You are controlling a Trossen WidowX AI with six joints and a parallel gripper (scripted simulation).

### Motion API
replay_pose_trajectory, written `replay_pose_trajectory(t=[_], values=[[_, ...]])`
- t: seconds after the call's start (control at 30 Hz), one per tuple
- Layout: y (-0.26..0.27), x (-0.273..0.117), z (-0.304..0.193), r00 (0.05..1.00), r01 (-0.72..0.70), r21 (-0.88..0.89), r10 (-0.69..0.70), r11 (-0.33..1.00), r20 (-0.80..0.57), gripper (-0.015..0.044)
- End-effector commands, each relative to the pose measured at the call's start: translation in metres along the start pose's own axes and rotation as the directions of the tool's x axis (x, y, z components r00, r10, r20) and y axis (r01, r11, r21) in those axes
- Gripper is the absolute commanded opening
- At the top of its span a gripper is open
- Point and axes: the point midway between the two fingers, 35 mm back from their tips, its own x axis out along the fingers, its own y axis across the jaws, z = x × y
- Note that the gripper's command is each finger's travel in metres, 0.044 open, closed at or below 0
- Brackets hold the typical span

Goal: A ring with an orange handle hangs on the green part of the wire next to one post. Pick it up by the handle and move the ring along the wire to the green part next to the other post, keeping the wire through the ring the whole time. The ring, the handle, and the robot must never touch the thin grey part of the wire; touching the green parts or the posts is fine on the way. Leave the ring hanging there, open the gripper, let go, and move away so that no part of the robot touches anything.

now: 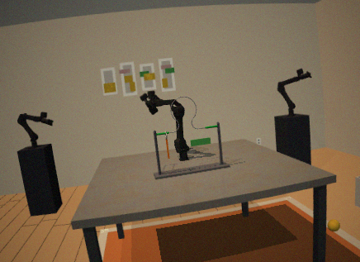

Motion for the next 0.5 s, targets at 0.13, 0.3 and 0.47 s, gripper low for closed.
replay_pose_trajectory(t=[0.13,0.3,0.47], values=[[0.002,-0.002,-0.062,0.984,-0.088,-0.078,0.075,0.993,-0.161,0.0269],[0.002,-0.022,-0.149,0.907,-0.250,-0.156,0.175,0.955,-0.383,0.0160],[-0.003,-0.062,-0.230,0.771,-0.436,-0.182,0.261,0.881,-0.581,0.0160]])
